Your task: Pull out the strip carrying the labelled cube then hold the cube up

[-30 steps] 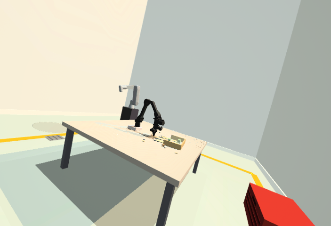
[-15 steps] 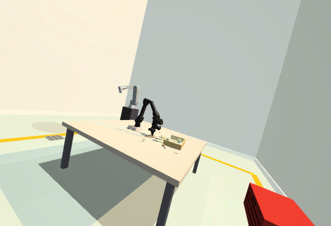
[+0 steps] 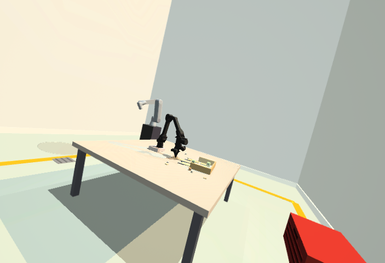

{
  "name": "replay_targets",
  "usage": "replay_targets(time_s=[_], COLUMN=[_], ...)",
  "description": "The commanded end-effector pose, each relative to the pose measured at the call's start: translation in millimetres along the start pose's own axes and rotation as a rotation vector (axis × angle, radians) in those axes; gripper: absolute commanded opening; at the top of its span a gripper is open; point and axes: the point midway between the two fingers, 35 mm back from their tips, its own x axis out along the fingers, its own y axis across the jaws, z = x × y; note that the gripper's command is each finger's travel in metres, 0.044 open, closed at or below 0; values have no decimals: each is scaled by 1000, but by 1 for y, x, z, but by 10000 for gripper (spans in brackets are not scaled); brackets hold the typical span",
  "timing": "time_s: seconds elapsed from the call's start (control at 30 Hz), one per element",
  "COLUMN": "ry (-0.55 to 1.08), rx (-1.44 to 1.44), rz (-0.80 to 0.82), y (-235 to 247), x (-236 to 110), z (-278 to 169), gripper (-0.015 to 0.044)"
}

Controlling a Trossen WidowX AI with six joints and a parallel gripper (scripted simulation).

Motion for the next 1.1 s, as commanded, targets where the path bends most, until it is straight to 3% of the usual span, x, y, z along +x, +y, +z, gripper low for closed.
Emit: replay_targets(time_s=[0.0,1.07], ry=[36,38], rx=[-3,-3], rz=[3,3], y=[2,2], x=[6,5], z=[-17,-39], gripper=[0,0])
